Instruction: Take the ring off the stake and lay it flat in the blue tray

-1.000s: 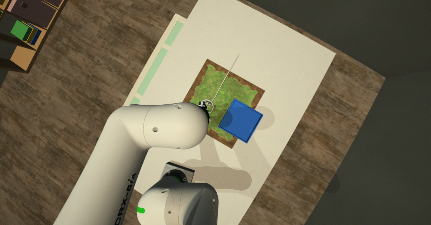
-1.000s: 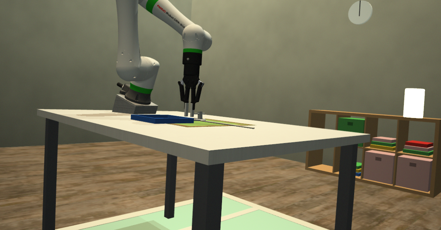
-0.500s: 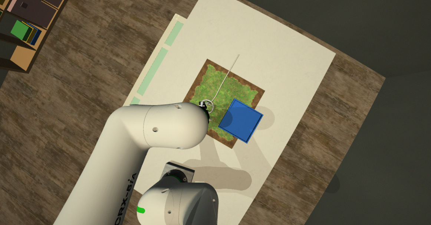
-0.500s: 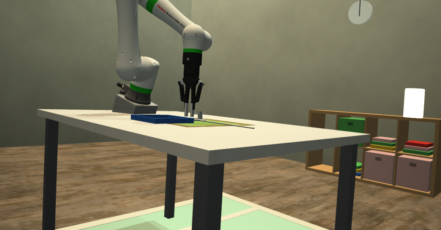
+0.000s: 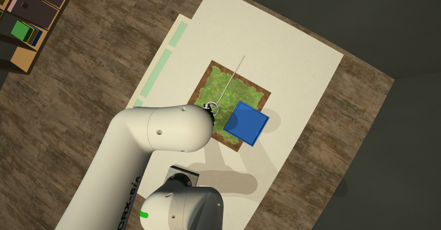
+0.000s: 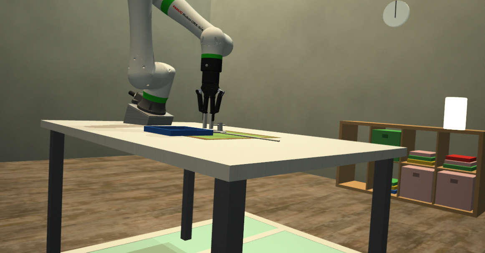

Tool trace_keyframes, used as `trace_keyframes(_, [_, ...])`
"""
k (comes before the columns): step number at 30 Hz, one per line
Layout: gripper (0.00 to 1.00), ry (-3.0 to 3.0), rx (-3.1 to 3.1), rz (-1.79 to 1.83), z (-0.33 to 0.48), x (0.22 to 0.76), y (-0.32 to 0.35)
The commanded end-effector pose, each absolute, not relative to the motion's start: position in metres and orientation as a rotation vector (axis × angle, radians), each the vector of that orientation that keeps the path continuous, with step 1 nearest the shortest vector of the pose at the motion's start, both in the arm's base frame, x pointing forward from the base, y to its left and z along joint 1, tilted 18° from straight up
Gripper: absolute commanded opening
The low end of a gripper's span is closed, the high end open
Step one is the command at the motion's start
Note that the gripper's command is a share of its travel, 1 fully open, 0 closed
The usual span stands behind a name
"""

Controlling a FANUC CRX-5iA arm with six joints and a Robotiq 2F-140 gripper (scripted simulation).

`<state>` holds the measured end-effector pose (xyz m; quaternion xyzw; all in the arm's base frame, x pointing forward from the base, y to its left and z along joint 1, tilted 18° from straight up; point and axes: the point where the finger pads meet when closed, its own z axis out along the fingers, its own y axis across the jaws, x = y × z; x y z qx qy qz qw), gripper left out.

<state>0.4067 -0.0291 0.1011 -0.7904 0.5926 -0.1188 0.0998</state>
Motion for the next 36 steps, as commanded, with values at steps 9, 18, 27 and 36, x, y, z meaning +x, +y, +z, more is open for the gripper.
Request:
trace_keyframes(9, [0.24, 1.752, -2.336, -0.353, 0.099, 0.408, -0.029])
trace_keyframes(18, [0.24, 1.752, -2.336, -0.353, 0.096, 0.409, -0.029])
trace_keyframes(27, [0.24, 1.752, -2.336, -0.353, 0.093, 0.410, -0.029])
trace_keyframes(36, [0.24, 1.752, -2.336, -0.353, 0.091, 0.411, -0.029])
